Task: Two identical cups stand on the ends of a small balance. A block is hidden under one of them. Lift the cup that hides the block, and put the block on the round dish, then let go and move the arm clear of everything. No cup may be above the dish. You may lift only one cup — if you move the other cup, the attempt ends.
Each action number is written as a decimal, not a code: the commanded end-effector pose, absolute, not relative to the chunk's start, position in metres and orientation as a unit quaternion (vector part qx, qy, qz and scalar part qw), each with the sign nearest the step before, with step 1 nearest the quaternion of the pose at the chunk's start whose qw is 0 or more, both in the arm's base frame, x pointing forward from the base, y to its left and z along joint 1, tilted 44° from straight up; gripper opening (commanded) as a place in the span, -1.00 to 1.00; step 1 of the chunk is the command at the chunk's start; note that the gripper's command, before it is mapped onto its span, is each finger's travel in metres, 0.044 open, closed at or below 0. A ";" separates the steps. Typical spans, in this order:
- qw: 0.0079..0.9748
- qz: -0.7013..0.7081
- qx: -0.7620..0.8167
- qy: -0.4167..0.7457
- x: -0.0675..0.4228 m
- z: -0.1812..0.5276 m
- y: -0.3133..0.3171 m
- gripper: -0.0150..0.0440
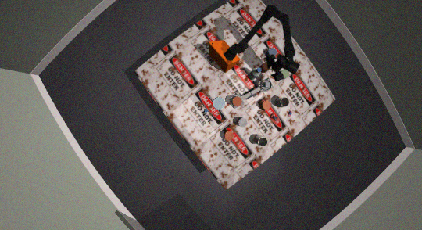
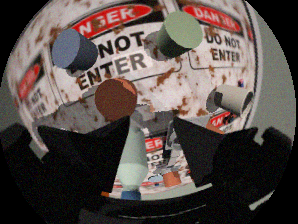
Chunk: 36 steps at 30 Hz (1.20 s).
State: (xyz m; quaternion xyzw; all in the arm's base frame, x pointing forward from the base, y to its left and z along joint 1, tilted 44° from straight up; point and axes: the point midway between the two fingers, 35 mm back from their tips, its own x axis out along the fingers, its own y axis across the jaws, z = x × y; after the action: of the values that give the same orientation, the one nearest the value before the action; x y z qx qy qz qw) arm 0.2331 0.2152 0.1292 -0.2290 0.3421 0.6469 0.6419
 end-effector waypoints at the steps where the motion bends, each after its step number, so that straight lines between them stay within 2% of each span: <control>1: 0.653 0.625 -0.211 0.372 0.256 0.125 0.198 0.39; 13: 0.650 0.603 -0.116 0.449 0.314 0.098 0.151 0.39; 36: 0.650 0.603 -0.113 0.449 0.310 0.071 0.176 0.39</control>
State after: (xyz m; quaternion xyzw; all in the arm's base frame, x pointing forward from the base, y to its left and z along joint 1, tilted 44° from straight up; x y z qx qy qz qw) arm 0.3113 0.1725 0.0738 -0.1175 0.4489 0.6028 0.6491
